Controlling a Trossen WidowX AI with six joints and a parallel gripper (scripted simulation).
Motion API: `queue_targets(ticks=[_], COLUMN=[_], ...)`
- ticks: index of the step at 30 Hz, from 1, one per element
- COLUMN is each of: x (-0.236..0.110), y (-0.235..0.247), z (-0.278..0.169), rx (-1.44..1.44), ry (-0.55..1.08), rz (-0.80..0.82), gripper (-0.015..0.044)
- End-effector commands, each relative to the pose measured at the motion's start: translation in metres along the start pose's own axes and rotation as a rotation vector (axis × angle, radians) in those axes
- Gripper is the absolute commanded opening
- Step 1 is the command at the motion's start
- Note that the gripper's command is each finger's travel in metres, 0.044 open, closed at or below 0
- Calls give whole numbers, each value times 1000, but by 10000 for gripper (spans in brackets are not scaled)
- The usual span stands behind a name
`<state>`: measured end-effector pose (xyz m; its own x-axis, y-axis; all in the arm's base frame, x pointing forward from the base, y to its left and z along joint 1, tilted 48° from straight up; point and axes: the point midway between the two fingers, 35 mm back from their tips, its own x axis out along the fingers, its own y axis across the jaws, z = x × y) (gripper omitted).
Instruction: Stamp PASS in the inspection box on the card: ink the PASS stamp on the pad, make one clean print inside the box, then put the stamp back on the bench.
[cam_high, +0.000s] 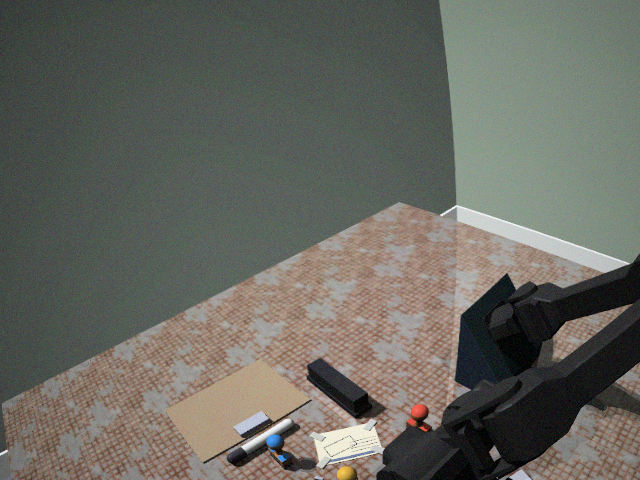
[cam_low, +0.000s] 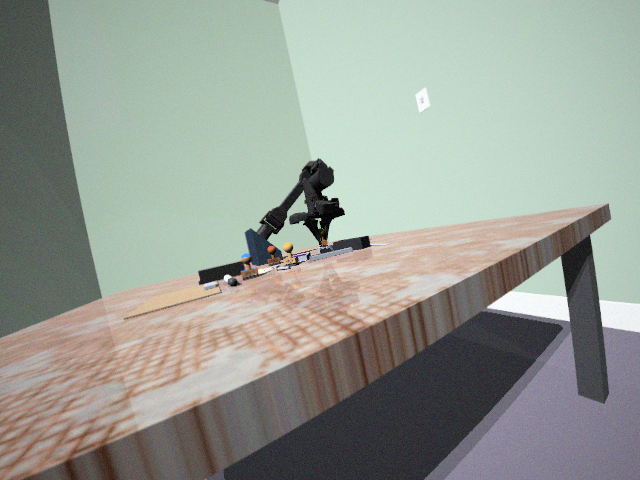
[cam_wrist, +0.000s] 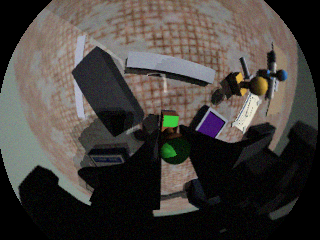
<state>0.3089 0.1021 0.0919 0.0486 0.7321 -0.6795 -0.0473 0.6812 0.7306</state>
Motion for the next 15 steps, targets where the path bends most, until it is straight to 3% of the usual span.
queue_targets(ticks=[1, 14, 15], x=[8, 25, 21], y=[1, 2, 2], z=[-2, -4, -2], rx=[6, 6, 0], ry=[5, 5, 1], rz=[5, 8, 4], gripper=[0, 0, 26])
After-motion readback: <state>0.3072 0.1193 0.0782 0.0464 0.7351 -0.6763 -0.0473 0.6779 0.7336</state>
